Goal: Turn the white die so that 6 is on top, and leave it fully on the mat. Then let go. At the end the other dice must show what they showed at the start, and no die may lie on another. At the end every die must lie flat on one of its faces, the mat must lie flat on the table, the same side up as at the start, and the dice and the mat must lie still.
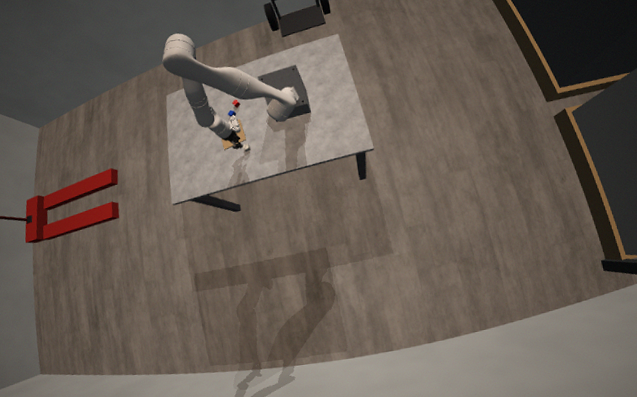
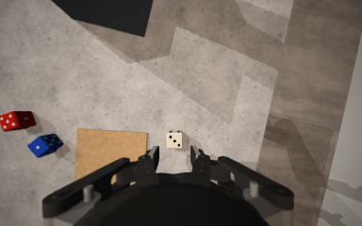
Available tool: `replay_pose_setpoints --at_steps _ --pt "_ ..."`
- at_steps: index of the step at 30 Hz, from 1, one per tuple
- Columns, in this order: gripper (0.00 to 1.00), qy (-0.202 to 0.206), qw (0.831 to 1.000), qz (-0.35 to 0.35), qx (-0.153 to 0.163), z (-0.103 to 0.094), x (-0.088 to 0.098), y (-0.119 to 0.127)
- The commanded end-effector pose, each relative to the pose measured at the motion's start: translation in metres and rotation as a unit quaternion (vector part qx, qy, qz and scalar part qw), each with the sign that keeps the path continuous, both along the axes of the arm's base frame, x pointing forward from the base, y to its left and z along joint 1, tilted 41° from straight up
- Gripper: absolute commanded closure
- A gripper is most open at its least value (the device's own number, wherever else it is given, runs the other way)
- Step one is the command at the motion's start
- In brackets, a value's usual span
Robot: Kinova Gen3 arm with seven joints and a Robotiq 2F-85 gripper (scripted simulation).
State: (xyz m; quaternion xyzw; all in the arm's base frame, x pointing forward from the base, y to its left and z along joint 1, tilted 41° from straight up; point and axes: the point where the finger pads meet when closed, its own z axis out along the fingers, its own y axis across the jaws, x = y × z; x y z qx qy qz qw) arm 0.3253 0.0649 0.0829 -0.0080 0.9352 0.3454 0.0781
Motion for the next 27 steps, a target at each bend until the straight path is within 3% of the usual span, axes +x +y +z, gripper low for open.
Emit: replay_pose_setpoints --at_steps 1,27 --pt "0.54 0.0 1.0 0.0 0.0 0.0 0.0 0.0" --pt "0.54 0.0 1.0 0.0 -0.001 -0.019 0.004 0.016"
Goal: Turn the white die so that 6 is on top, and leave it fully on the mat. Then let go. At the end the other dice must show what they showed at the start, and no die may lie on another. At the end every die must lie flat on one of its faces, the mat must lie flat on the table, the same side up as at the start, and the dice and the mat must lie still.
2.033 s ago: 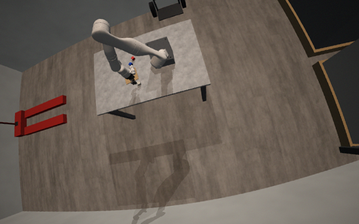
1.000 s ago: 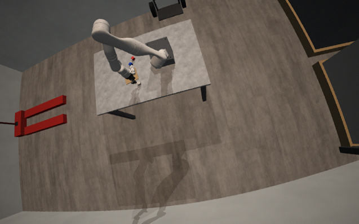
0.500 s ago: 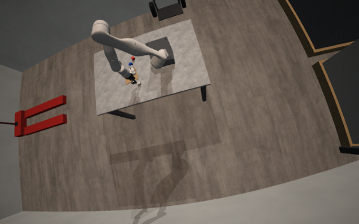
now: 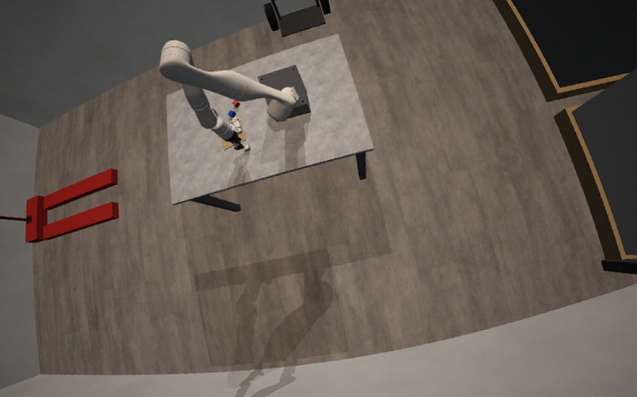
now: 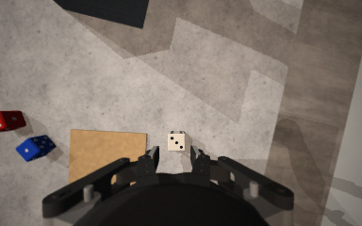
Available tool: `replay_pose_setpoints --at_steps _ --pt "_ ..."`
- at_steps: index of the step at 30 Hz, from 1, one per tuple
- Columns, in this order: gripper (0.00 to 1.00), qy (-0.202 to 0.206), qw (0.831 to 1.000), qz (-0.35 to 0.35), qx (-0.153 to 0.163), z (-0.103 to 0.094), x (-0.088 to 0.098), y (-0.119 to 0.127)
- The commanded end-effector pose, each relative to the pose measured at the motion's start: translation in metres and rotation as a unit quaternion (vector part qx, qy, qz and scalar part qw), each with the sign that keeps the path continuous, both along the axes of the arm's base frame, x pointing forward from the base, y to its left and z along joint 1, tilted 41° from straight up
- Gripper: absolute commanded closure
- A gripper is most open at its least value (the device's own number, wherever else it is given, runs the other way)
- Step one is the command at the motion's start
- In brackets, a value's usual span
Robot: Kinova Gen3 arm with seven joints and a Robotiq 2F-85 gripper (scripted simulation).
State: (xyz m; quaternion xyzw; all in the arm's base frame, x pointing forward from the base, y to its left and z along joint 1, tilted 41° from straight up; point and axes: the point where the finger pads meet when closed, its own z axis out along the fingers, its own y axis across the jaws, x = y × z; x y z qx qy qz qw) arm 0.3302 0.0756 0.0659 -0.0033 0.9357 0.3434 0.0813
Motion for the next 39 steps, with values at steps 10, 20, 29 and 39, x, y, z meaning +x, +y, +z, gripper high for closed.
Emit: replay_pose_setpoints --at_steps 10,20,29,39 --pt "0.54 0.001 1.0 0.005 0.001 -0.012 0.0 0.013" --pt "0.54 0.001 1.0 0.005 0.001 -0.02 0.002 0.02" --pt "0.54 0.001 1.0 0.005 0.001 -0.022 0.002 0.022" --pt "0.54 0.001 1.0 0.005 0.001 -0.022 0.002 0.022"
